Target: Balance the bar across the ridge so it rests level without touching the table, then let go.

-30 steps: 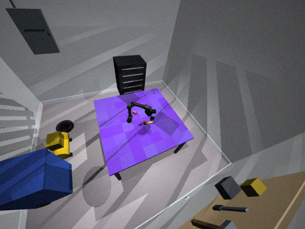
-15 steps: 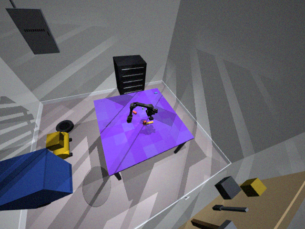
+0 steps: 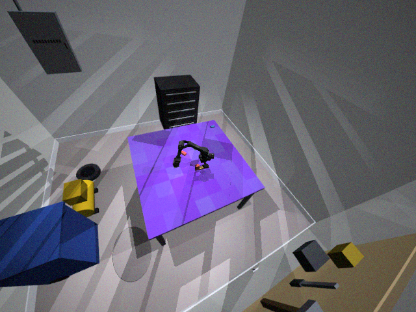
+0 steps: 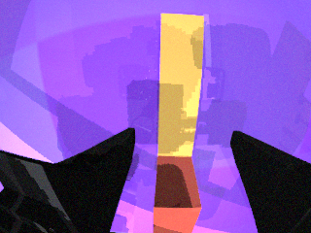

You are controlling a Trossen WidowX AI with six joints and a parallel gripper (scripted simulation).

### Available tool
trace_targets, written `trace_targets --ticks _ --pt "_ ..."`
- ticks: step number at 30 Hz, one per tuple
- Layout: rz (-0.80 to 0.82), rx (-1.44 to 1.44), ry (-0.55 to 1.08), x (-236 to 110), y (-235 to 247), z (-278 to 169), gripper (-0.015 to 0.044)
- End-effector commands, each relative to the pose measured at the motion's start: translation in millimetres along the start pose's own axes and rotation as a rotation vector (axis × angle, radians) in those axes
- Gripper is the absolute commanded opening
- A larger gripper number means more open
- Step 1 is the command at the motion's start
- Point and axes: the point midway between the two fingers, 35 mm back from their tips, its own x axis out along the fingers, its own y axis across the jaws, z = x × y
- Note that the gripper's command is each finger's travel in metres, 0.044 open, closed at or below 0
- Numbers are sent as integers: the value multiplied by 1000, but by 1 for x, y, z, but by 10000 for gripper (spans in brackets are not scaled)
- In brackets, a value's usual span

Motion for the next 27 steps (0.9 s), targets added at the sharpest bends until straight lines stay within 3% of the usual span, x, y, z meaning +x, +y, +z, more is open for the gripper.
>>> trace_targets --ticks 1,27 --pt "0 5 9 22 1 -4 315" --pt "0 5 9 49 2 -5 315"
